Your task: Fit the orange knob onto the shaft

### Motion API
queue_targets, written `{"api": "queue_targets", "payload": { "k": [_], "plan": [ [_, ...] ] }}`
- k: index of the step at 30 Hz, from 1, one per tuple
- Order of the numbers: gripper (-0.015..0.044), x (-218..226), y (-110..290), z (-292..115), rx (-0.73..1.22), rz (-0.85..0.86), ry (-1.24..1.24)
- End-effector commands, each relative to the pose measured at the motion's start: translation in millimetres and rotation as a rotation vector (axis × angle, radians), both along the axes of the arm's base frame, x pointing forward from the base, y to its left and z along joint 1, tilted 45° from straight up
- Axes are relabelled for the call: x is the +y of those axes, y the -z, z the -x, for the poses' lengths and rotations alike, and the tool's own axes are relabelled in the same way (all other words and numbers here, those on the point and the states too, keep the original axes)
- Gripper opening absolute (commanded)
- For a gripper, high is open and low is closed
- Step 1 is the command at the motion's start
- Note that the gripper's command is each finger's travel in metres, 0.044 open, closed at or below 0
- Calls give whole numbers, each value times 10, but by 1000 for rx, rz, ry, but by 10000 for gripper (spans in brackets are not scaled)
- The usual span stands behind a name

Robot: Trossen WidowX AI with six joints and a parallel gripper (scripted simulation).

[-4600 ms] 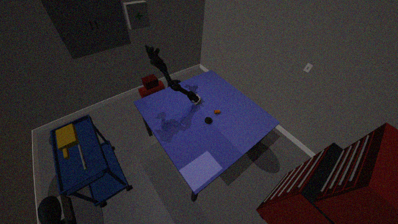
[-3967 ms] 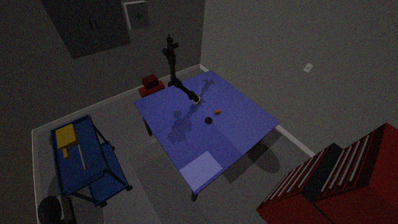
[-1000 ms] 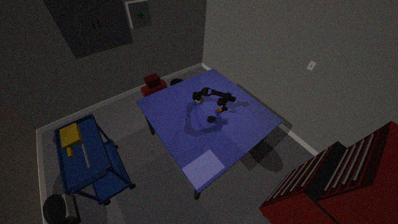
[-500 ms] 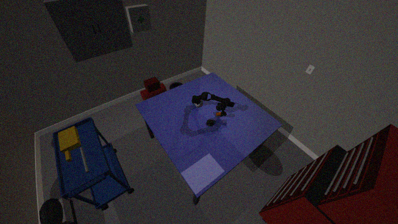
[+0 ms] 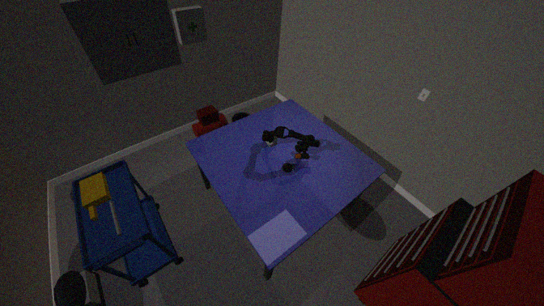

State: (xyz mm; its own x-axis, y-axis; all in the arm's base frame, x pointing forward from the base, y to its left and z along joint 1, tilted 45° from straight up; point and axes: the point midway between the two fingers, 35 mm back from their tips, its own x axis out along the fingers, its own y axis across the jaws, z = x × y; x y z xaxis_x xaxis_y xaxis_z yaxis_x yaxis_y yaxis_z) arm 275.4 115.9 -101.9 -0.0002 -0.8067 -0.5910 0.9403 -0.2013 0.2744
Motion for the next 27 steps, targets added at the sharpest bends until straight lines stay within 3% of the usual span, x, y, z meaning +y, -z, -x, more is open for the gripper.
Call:
{"api": "queue_targets", "payload": {
  "k": [1, 18, 27],
  "plan": [
    [240, -6, 4, -2, 4, 2, -6],
    [179, -5, 2, -2, 3, 0, -6],
    [179, -8, -84, 23, -28, -132, -40]
  ]
}}
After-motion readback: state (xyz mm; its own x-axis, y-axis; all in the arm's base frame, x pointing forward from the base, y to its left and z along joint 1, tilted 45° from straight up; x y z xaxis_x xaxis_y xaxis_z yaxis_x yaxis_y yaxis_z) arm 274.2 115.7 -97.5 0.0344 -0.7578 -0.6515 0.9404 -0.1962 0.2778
